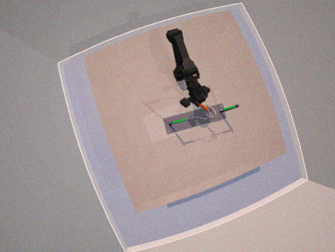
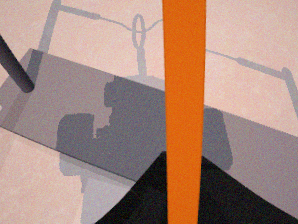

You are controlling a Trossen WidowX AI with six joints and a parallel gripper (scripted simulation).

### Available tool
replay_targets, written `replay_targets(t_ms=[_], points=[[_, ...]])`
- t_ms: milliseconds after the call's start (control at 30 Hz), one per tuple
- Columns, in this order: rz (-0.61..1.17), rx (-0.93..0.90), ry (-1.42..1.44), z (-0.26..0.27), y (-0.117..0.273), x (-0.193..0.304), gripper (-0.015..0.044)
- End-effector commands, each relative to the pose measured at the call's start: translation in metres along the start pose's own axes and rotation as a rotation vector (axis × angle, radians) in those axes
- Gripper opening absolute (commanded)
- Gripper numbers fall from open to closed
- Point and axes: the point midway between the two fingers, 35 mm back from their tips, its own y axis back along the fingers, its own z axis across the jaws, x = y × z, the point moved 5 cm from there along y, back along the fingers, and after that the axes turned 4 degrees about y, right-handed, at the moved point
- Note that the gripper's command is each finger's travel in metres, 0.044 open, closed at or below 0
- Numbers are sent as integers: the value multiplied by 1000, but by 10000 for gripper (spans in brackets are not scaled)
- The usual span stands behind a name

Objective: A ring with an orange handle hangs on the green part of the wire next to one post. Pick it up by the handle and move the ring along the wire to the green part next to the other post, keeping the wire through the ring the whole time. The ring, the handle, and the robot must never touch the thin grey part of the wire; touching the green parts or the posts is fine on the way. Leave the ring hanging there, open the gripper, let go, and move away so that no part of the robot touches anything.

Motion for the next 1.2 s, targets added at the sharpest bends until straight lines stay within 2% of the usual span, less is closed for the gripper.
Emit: replay_targets(t_ms=[0, 767, 1167], points=[[-71, -6, -106, 16, -7, 1, -150], [-287, 25, -500, 87, -36, -25, -150], [-272, 62, -418, 89, -36, -27, -150]])
